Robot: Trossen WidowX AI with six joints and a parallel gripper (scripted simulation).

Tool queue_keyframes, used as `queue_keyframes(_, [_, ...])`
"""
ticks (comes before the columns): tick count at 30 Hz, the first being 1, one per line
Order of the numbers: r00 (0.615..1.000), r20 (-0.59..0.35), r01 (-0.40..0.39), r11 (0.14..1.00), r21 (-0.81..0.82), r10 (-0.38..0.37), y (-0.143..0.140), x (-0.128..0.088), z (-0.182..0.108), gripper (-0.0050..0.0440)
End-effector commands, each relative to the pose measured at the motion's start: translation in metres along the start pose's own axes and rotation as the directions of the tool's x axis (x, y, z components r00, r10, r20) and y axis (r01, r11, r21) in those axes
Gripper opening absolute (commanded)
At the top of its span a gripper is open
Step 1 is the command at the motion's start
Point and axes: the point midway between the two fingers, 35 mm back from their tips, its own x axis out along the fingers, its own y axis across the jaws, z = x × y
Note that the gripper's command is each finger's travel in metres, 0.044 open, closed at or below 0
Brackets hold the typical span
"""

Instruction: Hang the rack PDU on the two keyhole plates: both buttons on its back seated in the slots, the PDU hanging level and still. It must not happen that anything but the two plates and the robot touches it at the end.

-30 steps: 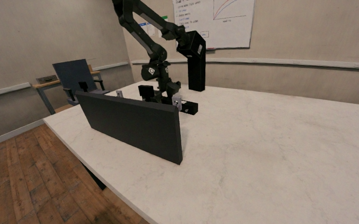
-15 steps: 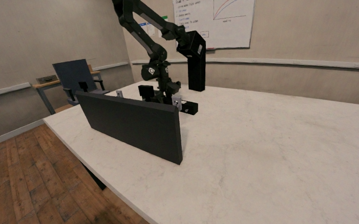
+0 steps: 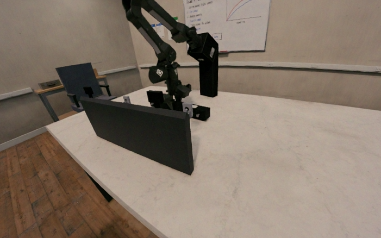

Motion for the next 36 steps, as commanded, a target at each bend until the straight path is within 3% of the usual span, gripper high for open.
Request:
queue_keyframes(1, [1.0, 0.003, 0.016, 1.0, 0.006, -0.016, -0.012, -0.028, 0.002, -0.0002])
queue_keyframes(8, [0.999, 0.002, 0.033, 0.999, 0.01, -0.033, -0.019, -0.058, 0.003, -0.0005])
queue_keyframes(16, [0.999, 0.002, 0.037, 0.999, 0.011, -0.037, -0.019, -0.087, 0.002, -0.005])
queue_keyframes(25, [0.999, 0.003, 0.041, 0.999, 0.013, -0.041, -0.009, -0.119, 0.0, -0.005])
queue_keyframes(36, [0.999, 0.003, 0.036, 0.999, 0.011, -0.036, -0.002, -0.134, -0.002, -0.005])
